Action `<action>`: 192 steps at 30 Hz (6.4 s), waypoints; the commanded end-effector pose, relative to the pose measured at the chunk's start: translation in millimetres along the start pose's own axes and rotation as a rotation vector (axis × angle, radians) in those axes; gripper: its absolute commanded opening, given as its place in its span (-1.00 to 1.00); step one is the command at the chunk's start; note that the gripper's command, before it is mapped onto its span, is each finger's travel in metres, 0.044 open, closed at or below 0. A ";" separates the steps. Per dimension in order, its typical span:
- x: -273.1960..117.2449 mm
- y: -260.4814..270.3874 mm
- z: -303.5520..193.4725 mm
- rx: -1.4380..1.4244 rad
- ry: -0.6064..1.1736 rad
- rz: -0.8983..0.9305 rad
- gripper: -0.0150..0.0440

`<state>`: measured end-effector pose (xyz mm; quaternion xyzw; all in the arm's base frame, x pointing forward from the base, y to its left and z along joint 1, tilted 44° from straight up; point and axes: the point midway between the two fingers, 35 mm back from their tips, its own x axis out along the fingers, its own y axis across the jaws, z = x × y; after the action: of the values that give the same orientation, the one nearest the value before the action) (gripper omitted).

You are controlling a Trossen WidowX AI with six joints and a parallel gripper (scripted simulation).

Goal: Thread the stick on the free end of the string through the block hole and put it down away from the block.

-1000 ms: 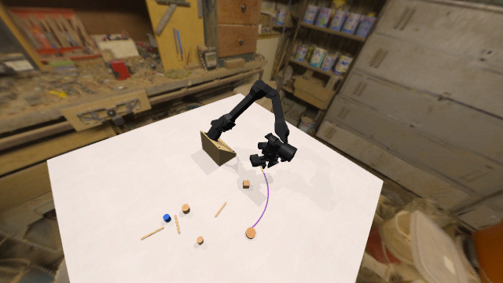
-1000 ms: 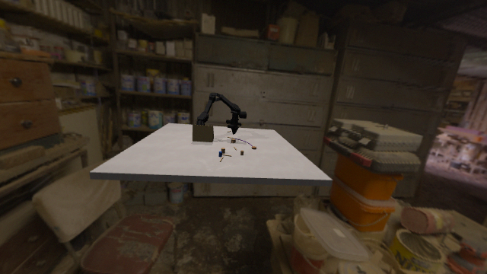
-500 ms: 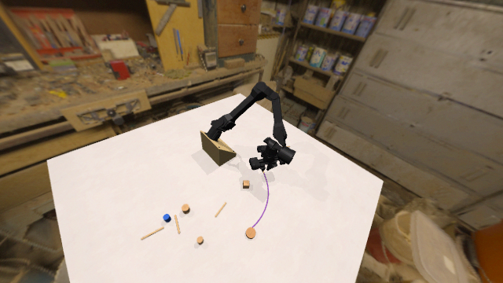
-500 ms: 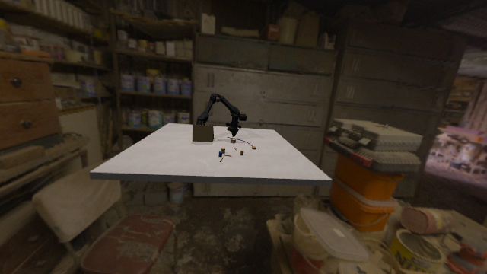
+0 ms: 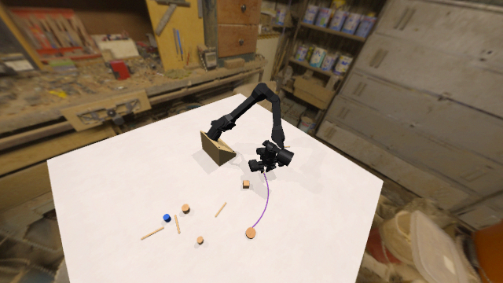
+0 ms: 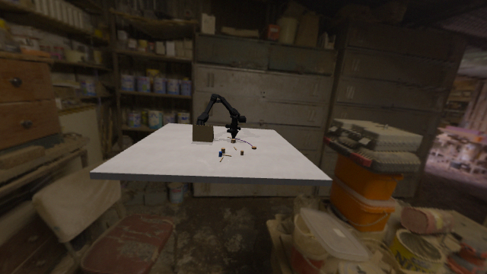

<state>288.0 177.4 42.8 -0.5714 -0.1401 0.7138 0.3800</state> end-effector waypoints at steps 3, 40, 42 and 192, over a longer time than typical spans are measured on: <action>1.6 2.1 0.2 0.008 0.001 0.005 -0.07; -29.6 0.4 -1.8 0.001 0.001 0.004 -0.49; -32.2 0.4 -1.8 0.001 0.001 0.004 -0.49; -58.0 -1.6 -113.6 4.216 0.012 -0.025 -0.49</action>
<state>391.9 113.1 50.5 -0.5969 -0.6993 0.2040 -0.3362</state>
